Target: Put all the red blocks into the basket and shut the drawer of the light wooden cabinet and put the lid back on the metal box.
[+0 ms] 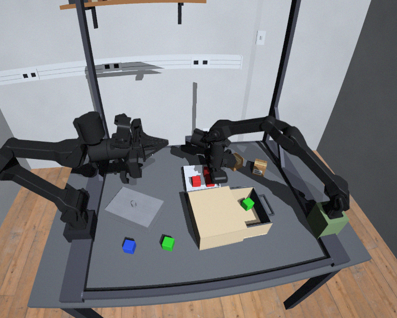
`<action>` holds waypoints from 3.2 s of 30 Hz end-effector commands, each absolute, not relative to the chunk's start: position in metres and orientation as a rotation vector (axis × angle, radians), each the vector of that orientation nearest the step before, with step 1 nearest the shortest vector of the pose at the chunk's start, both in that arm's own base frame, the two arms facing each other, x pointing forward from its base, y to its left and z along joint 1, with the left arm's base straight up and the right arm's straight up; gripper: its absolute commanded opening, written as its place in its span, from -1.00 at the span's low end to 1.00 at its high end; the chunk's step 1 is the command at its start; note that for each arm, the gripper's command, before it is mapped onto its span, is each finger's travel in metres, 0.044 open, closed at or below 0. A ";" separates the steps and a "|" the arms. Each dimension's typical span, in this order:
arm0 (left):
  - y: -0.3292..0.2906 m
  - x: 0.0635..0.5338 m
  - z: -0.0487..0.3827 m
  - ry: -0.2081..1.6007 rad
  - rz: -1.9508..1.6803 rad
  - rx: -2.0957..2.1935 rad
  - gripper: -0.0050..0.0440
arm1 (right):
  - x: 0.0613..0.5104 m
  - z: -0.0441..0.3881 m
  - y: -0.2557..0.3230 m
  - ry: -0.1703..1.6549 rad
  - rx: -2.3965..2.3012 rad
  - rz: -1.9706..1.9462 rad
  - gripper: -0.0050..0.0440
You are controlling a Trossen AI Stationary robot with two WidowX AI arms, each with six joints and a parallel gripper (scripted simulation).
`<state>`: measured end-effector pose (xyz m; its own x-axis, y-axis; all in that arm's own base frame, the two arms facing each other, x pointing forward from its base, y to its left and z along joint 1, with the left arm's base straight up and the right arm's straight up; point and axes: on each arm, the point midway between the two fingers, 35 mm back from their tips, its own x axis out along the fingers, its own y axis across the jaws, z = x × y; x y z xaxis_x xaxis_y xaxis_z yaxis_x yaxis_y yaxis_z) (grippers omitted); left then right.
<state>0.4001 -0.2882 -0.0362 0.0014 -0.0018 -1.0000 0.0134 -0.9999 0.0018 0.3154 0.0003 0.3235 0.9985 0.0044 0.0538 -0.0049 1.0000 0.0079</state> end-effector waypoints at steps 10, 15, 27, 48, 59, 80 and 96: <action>-0.296 0.408 0.003 -0.044 -2.123 2.258 0.13 | 0.313 0.332 0.000 -0.078 0.012 0.001 -1.00; -0.296 0.409 0.001 -0.043 -2.124 2.258 0.13 | 0.313 0.332 0.000 -0.078 0.012 0.001 -1.00; -0.296 0.408 0.000 -0.042 -2.126 2.257 0.13 | 0.313 0.332 0.000 -0.078 0.012 0.001 -1.00; -0.296 0.408 -0.002 -0.038 -2.132 2.254 0.13 | 0.313 0.332 0.000 -0.078 0.012 0.001 -1.00; -0.296 0.408 -0.002 -0.039 -2.132 2.254 0.13 | 0.313 0.332 0.000 -0.078 0.012 0.001 -1.00; -0.292 0.404 0.049 -0.037 -2.134 2.253 0.13 | 0.313 0.332 0.000 -0.078 0.012 0.001 -1.00; -0.294 0.406 0.046 -0.034 -2.140 2.250 0.13 | 0.313 0.332 0.000 -0.078 0.012 0.001 -1.00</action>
<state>0.3997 -0.2880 0.0226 0.0031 -0.0031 -1.0000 0.0134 -0.9999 0.0031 0.3154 0.0003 0.3235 0.9985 0.0044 0.0538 -0.0049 1.0000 0.0079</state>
